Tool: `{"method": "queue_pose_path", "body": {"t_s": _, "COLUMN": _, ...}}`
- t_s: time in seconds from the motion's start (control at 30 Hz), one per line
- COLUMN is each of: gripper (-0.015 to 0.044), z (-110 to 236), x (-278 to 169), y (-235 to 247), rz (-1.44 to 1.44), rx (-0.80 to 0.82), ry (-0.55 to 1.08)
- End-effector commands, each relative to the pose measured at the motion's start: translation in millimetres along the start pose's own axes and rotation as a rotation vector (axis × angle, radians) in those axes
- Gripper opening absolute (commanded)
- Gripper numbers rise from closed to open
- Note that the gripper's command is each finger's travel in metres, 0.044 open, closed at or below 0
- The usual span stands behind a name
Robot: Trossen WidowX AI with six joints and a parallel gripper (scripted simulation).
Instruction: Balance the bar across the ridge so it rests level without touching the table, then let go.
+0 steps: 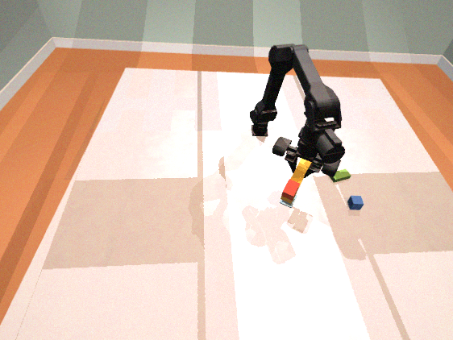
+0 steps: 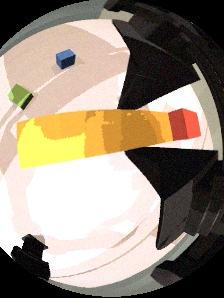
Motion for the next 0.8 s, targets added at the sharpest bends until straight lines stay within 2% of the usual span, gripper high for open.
{"method": "queue_pose_path", "body": {"t_s": 0.0, "gripper": 0.0, "z": -7.0, "x": -0.5, "y": 1.2, "rz": 0.004, "rx": 0.0, "ry": 0.006}}
{"method": "queue_pose_path", "body": {"t_s": 0.3, "gripper": 0.0, "z": -20.0, "x": -0.7, "y": 3.9, "rz": 0.005, "rx": 0.001, "ry": 0.006}}
{"method": "queue_pose_path", "body": {"t_s": 0.77, "gripper": 0.0, "z": -19.8, "x": -0.8, "y": 4.0, "rz": 0.005, "rx": 0.001, "ry": 0.006}}
Point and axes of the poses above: the point midway between the two fingers, 35 mm back from their tips, its own z axis back along the fingers, its own y axis across the jaws, x = y × z, the point moved 10 cm from there along z, back along the fingers, and after that the axes turned 7 degrees about -z, right-handed, at the moved point
